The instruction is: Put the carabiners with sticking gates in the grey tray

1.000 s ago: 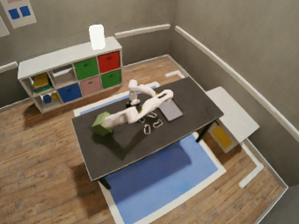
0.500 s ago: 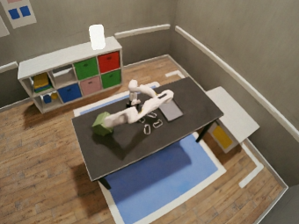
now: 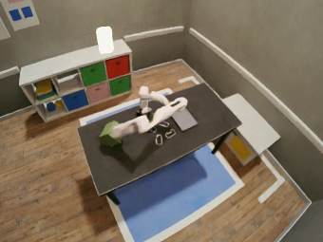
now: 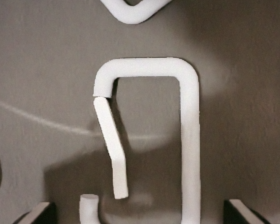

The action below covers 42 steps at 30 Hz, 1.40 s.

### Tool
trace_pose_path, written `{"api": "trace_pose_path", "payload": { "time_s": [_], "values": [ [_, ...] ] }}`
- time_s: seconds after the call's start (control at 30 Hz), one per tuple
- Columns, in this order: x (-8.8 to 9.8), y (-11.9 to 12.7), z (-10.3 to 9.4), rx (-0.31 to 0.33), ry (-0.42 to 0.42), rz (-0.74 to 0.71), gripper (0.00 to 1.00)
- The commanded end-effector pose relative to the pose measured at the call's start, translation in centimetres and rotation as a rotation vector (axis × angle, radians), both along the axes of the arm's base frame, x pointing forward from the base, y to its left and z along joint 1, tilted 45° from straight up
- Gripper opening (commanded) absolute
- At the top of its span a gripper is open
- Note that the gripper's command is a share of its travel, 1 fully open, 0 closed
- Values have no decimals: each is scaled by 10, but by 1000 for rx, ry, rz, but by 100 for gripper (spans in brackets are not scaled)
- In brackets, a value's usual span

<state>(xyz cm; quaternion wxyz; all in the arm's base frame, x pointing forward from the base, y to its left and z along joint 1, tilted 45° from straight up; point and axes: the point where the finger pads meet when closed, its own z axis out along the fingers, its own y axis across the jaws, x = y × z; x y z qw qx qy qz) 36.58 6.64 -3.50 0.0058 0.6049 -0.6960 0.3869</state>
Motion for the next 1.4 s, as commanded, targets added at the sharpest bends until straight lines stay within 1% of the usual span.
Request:
{"api": "trace_pose_path", "payload": {
  "time_s": [0.0,0.2,0.23,1.37],
  "values": [
    [0,2,-1,-1,1,7,100],
    [0,2,-1,-1,1,7,100],
    [0,1,0,1,0,1,0],
    [-2,4,1,6,4,6,0]
  ]
}}
